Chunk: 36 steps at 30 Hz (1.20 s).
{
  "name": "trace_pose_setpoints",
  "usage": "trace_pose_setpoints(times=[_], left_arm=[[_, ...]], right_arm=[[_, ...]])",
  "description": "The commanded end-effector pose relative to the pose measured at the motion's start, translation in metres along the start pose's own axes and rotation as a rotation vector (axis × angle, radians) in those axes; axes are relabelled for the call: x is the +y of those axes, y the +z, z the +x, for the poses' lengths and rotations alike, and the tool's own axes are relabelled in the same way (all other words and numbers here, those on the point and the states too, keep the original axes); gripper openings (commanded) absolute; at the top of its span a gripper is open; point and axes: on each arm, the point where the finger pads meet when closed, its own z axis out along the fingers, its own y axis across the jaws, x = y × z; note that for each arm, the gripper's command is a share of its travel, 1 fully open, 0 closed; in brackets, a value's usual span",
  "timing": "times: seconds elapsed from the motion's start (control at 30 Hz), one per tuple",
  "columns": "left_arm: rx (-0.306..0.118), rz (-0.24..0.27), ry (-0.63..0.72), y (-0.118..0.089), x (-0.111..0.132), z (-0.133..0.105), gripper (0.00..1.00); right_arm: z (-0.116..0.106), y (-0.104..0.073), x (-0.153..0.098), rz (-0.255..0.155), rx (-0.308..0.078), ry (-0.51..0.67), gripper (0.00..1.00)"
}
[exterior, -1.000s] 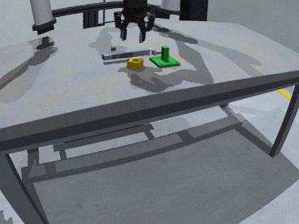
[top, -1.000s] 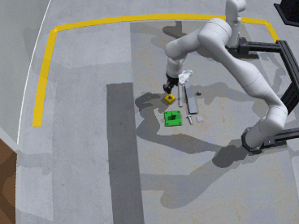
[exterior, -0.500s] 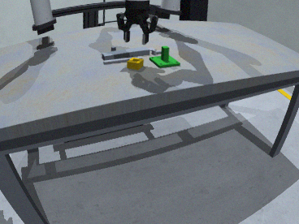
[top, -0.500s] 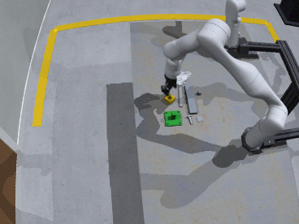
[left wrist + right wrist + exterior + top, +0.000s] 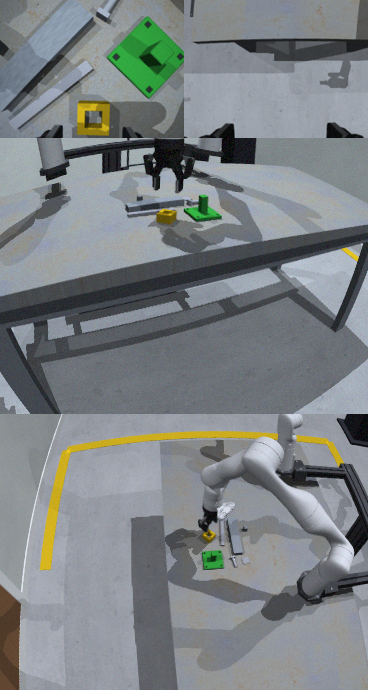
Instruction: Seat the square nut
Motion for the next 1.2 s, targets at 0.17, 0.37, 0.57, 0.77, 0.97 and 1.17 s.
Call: trace_pose_setpoints(times=[0.17, 0.37, 0.57, 0.77, 0.97, 1.17], left_arm=[[-0.003, 0.000, 0.000, 0.001, 0.000, -0.001, 0.607], [-0.003, 0.000, 0.000, 0.006, 0.000, -0.002, 0.607], [-0.003, 0.000, -0.001, 0.017, 0.000, -0.002, 0.607], [-0.003, 0.000, -0.001, 0.032, 0.001, -0.003, 0.607], [-0.003, 0.000, -0.002, 0.043, 0.001, -0.003, 0.607], [-0.003, 0.000, -0.001, 0.058, 0.001, -0.002, 0.607]], right_arm=[[0.000, -0.001, 0.000, 0.000, -0.002, 0.000, 1.000], [0.000, -0.001, 0.000, 0.000, -0.002, 0.000, 1.000], [0.000, -0.001, 0.000, 0.000, -0.002, 0.000, 1.000], [0.000, -0.001, 0.000, 0.000, -0.002, 0.000, 1.000], [0.000, -0.001, 0.000, 0.000, -0.002, 0.000, 1.000], [0.000, -0.001, 0.000, 0.000, -0.002, 0.000, 1.000]])
